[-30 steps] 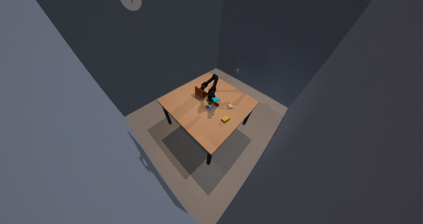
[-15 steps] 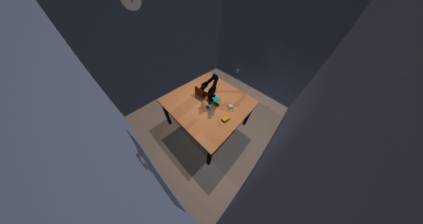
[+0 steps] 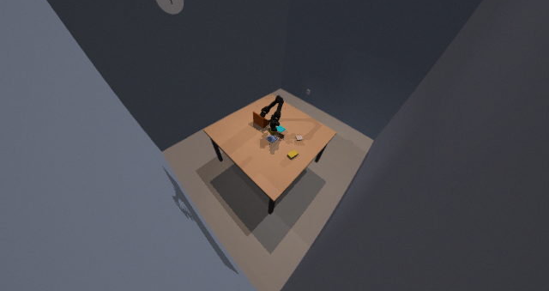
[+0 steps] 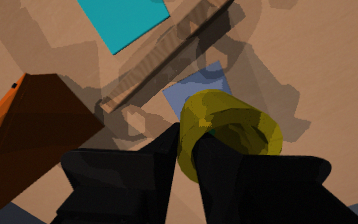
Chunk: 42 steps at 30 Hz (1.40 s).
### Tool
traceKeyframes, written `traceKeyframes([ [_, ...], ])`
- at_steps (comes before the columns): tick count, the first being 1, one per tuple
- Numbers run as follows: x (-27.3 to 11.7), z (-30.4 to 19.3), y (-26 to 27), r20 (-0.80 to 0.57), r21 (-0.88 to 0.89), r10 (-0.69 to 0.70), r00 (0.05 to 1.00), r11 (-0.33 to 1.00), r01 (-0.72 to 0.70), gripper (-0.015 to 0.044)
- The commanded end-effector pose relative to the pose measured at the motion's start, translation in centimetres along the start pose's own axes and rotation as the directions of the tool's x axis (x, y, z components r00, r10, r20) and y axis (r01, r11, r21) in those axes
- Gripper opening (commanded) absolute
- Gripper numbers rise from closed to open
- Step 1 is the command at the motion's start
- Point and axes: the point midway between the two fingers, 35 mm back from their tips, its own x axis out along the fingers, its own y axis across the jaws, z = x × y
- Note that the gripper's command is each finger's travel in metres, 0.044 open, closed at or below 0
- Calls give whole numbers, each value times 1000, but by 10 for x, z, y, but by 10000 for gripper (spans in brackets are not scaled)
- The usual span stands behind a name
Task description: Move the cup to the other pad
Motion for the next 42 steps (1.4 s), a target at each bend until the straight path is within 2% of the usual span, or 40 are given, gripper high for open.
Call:
traceKeyframes([
  [1, -1, 7, 5, 2, -1, -6, 1000, 1000, 6, 0],
  [42, -3, 67, 59, 4, -1, -2, 1000, 1000, 2, 0],
])
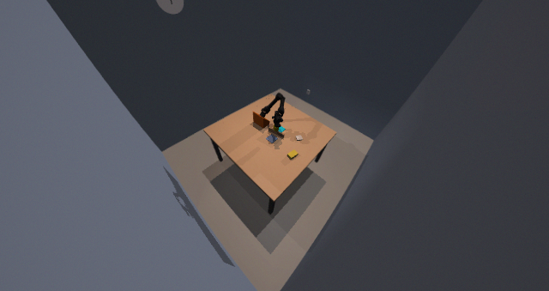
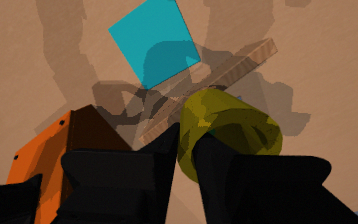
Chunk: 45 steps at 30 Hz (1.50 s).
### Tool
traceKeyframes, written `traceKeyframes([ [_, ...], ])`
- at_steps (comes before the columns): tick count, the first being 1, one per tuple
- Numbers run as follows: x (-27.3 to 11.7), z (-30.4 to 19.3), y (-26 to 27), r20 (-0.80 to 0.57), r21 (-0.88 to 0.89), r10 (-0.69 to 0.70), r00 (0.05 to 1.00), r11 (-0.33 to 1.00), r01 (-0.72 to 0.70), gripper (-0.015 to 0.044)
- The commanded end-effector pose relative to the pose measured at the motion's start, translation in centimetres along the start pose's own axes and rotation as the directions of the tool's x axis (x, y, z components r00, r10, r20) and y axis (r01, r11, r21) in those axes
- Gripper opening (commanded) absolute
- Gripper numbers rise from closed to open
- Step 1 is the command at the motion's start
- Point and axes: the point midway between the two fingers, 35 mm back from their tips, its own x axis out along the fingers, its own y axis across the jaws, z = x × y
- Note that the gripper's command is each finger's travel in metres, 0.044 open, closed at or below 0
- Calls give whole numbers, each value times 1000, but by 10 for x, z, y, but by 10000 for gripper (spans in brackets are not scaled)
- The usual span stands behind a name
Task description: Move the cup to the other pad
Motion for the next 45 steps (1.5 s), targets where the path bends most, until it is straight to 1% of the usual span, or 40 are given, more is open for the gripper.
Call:
traceKeyframes([
  [1, -1, 7, 6, 4, 4, -1, 1000, 1000, 1, 0],
  [45, -4, 74, 66, 7, 5, 3, 1000, 1000, -3, 0],
])
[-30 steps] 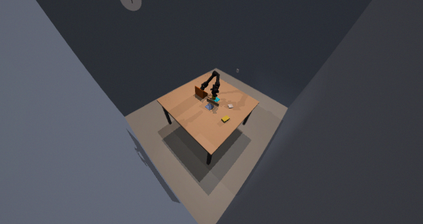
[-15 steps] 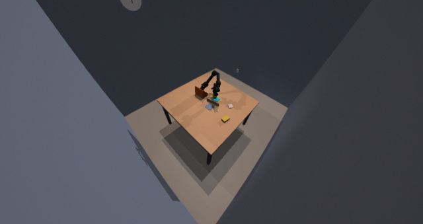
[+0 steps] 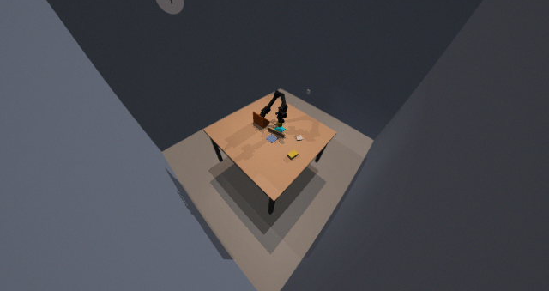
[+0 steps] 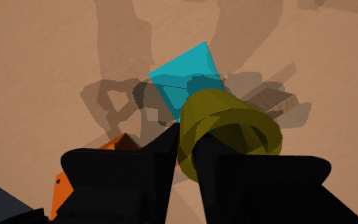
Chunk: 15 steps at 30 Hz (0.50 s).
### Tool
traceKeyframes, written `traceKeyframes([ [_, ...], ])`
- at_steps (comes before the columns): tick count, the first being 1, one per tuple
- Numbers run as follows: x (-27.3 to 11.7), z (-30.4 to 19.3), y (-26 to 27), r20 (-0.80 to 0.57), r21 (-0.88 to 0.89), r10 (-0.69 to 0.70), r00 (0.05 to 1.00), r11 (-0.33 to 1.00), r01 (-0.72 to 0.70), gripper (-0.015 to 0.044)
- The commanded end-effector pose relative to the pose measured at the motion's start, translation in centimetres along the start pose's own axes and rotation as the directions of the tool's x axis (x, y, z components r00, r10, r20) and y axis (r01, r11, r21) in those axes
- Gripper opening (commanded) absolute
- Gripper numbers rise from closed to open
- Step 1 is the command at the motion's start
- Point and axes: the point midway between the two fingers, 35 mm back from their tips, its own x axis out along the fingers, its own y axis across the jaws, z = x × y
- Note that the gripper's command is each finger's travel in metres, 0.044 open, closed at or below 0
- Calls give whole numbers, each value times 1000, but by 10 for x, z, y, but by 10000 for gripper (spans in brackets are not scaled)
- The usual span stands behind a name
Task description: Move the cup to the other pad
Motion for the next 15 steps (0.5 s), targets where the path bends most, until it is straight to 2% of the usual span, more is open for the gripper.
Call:
traceKeyframes([
  [1, -1, 7, 7, 4, 3, 0, 1000, 1000, 0, 0],
  [15, 4, 17, 17, 5, 3, 1, 1000, 1000, -1, 0],
])
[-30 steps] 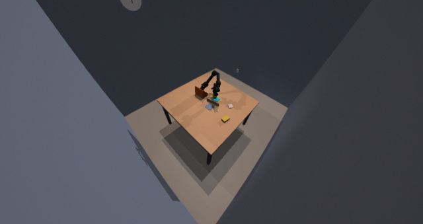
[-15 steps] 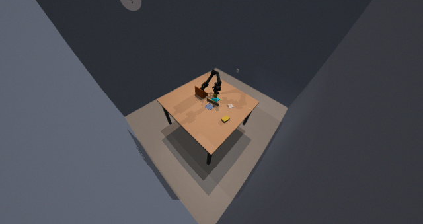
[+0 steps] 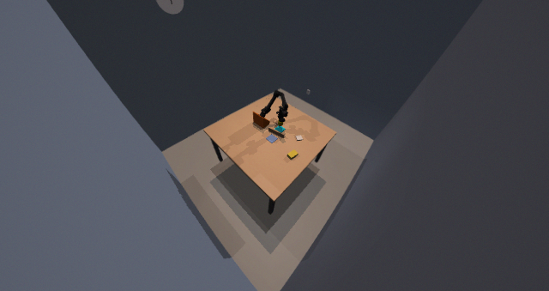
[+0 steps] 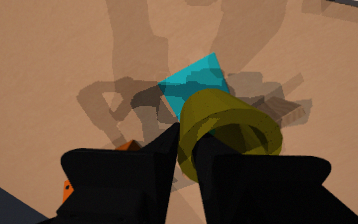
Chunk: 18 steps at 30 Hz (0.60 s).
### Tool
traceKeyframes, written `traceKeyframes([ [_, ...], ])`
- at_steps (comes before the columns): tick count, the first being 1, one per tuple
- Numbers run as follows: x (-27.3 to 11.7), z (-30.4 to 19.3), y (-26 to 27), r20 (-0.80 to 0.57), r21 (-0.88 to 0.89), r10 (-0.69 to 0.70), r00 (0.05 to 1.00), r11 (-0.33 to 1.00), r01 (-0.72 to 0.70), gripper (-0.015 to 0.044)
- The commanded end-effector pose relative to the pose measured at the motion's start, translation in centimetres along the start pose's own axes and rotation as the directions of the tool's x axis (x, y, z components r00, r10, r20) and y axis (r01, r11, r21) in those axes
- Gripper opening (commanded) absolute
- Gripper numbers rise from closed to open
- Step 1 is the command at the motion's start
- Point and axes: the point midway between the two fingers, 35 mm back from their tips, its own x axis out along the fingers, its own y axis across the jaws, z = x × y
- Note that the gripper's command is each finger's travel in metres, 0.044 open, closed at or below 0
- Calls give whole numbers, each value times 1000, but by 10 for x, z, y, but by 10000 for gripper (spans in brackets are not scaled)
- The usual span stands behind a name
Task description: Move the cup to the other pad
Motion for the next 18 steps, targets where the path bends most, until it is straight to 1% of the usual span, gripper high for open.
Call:
traceKeyframes([
  [1, 4, 1, 1, 4, 2, -1, 1000, 1000, 1, 0],
  [18, 26, 2, 0, 4, 2, -2, 1000, 1000, 2, 0],
])
